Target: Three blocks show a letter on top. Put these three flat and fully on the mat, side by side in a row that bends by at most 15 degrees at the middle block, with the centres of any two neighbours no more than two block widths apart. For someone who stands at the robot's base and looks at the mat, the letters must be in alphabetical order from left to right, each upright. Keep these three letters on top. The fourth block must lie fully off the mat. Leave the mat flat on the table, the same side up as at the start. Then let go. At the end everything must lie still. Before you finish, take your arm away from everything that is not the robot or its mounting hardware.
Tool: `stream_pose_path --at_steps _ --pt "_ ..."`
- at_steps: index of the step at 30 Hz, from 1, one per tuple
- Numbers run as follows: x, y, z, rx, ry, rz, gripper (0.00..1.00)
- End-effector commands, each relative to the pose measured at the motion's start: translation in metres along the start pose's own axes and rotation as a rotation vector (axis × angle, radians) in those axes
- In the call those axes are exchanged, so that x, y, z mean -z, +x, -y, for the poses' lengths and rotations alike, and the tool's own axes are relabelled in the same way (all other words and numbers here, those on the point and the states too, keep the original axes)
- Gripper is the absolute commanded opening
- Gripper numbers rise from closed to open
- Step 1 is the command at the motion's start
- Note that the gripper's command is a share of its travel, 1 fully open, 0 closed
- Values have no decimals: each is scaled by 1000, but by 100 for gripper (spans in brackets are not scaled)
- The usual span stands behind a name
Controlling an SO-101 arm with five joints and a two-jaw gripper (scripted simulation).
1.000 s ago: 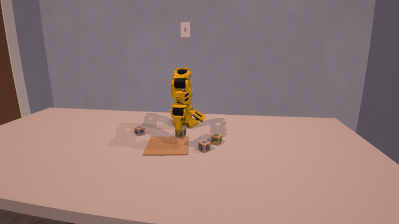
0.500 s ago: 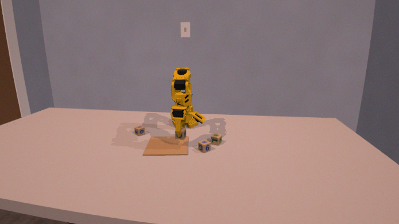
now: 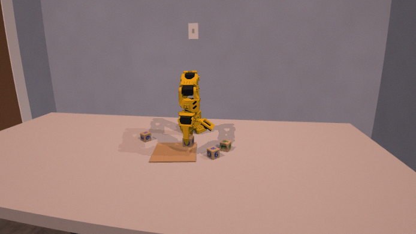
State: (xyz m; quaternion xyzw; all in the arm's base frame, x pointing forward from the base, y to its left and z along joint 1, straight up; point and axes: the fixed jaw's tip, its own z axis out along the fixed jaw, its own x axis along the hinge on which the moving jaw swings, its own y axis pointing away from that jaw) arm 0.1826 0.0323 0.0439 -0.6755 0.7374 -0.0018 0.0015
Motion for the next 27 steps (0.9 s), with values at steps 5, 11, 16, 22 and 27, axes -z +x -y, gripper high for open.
stream_pose_path --at_steps 5,11,16,22,27 --pt "7 -3 8 1 68 20 0" --pt "4 -3 8 1 68 20 0" --pt "3 -3 8 1 68 20 0" --pt "1 -3 8 1 68 20 0" --pt "-2 -3 8 1 68 19 0"
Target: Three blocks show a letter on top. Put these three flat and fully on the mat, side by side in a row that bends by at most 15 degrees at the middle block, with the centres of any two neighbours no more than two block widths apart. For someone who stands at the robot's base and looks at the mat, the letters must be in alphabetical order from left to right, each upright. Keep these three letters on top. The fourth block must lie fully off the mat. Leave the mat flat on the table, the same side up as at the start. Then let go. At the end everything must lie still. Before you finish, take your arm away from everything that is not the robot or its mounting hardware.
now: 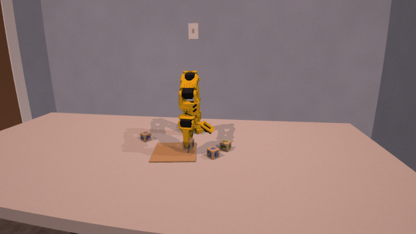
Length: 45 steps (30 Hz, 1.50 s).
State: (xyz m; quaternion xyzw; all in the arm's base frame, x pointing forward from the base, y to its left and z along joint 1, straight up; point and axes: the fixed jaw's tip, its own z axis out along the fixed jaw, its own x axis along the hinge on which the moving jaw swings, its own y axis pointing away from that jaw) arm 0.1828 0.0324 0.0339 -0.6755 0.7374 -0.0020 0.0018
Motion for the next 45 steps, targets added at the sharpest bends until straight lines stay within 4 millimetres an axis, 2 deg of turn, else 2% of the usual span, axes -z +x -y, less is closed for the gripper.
stream_pose_path --at_steps 1,40,45 --pt "8 -3 8 1 67 19 0" --pt "-4 -3 9 2 67 19 0" --pt "-4 -3 9 2 67 19 5"
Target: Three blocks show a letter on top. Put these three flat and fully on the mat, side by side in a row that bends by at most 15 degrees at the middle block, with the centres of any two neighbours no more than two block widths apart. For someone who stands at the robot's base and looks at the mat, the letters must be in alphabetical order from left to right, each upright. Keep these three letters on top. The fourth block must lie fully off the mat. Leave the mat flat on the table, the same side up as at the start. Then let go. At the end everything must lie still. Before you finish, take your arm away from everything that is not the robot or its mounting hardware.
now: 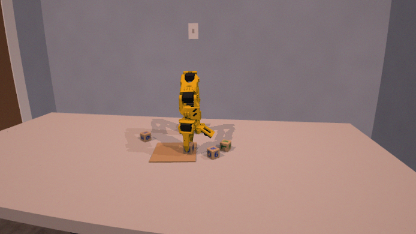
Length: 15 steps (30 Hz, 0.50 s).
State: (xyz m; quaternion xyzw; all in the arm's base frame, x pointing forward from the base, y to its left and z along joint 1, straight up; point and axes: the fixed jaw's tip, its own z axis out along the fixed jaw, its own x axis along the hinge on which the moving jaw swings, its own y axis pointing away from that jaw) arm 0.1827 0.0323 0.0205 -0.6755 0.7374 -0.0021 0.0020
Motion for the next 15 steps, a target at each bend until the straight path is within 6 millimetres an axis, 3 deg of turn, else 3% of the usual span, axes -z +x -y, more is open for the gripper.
stream_pose_path --at_steps 1,6,15 --pt "9 -4 9 2 67 19 8" --pt "9 -4 9 2 67 19 16" --pt "9 -4 9 2 67 19 18"
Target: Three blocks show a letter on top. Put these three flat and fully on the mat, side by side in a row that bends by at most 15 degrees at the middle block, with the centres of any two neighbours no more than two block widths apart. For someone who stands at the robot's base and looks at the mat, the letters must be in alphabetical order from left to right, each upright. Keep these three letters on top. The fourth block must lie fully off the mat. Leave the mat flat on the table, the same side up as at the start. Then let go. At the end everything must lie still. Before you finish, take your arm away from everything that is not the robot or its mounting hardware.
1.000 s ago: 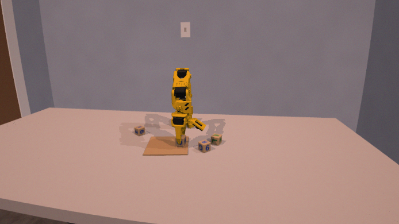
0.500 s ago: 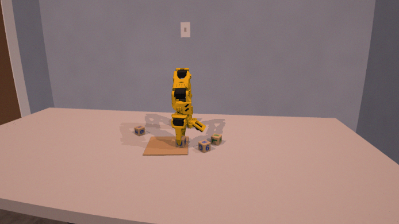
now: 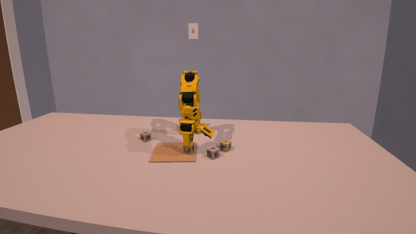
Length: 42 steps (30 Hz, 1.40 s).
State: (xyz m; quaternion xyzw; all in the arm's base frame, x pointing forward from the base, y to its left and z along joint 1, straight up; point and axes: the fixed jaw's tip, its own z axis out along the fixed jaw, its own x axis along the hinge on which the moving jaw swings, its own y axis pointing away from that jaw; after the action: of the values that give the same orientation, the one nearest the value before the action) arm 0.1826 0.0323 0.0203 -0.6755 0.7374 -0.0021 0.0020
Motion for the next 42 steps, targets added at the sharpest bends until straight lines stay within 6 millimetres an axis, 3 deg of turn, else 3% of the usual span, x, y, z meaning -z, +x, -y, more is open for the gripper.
stream_pose_path --at_steps 1,22,34,42 --pt "10 -4 9 2 67 19 18" --pt "10 -4 9 2 67 19 35" --pt "11 -4 9 2 67 19 36" --pt "29 -4 11 2 67 19 36"
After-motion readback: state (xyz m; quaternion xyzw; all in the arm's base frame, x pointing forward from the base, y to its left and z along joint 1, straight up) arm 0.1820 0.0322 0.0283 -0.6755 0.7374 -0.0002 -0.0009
